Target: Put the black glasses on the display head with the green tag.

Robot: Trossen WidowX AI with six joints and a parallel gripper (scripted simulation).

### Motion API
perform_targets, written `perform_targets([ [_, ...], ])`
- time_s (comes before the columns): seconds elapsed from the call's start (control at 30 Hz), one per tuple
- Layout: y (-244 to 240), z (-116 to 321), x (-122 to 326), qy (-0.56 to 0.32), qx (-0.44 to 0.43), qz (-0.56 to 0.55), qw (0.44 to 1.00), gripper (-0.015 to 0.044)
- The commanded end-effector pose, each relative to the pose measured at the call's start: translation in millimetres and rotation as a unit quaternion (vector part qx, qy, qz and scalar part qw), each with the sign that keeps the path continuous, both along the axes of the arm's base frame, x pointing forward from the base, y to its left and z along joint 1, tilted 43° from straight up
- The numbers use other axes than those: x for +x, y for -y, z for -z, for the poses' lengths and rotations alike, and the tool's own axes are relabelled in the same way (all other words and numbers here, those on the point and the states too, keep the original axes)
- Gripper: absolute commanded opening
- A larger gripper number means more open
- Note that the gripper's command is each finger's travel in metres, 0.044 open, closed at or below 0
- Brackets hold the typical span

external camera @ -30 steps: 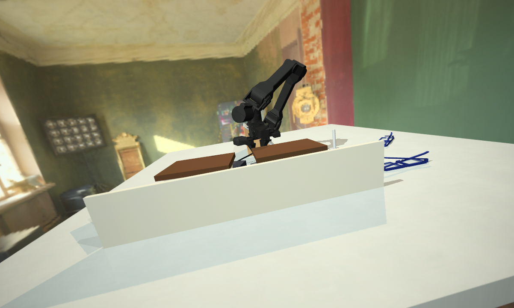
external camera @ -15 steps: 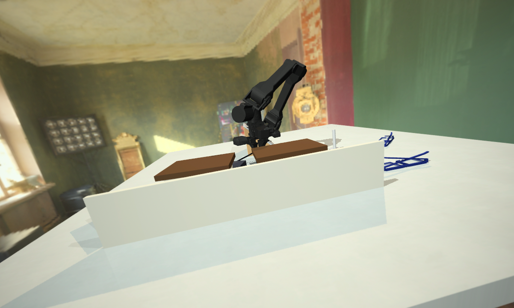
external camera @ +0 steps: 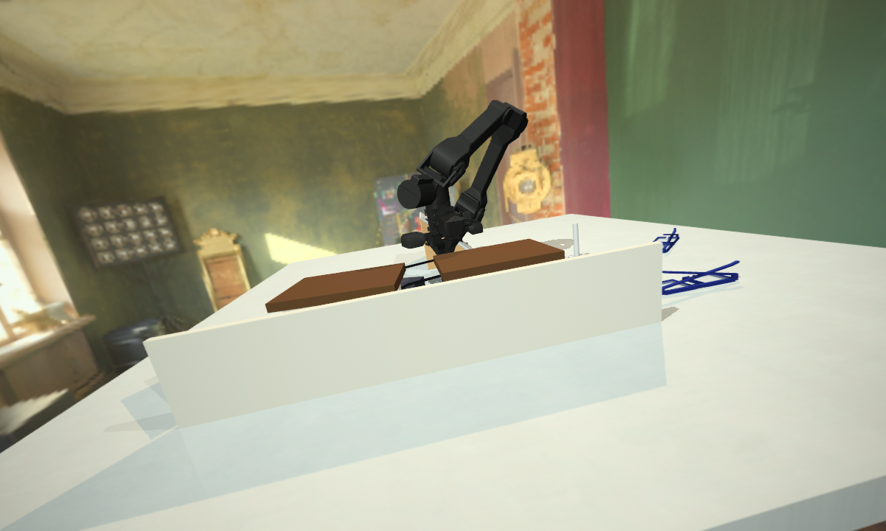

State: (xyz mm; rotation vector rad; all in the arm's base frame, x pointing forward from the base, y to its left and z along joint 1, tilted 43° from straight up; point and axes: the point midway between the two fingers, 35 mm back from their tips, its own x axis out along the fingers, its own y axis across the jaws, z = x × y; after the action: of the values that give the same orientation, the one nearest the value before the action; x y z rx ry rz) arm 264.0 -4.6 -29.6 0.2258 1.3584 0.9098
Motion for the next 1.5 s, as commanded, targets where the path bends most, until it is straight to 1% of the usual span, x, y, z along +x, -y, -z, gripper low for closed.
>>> perform_targets([
  [0.0,12.2,-10.9,4.5,0.004,-0.004,0.0,1.0,0.0],
  [0.47,64.9,-61.6,8.2,-0.001,-0.002,0.0,1.0,0.0],
  [0.63,62.6,-58.9,8.8,0.011,0.0,-0.009,1.0,0.0],
  [0.83,61.2,-62.1,10.2,0.075,0.006,-0.081,0.994,0.0],
  [1.03,59.6,-65.6,11.7,0.146,0.012,-0.16,0.976,0.0],
  [1.23,58.0,-69.1,13.2,0.215,0.018,-0.237,0.947,0.0],
  [1.47,56.1,-73.3,14.9,0.293,0.025,-0.323,0.899,0.0],
])
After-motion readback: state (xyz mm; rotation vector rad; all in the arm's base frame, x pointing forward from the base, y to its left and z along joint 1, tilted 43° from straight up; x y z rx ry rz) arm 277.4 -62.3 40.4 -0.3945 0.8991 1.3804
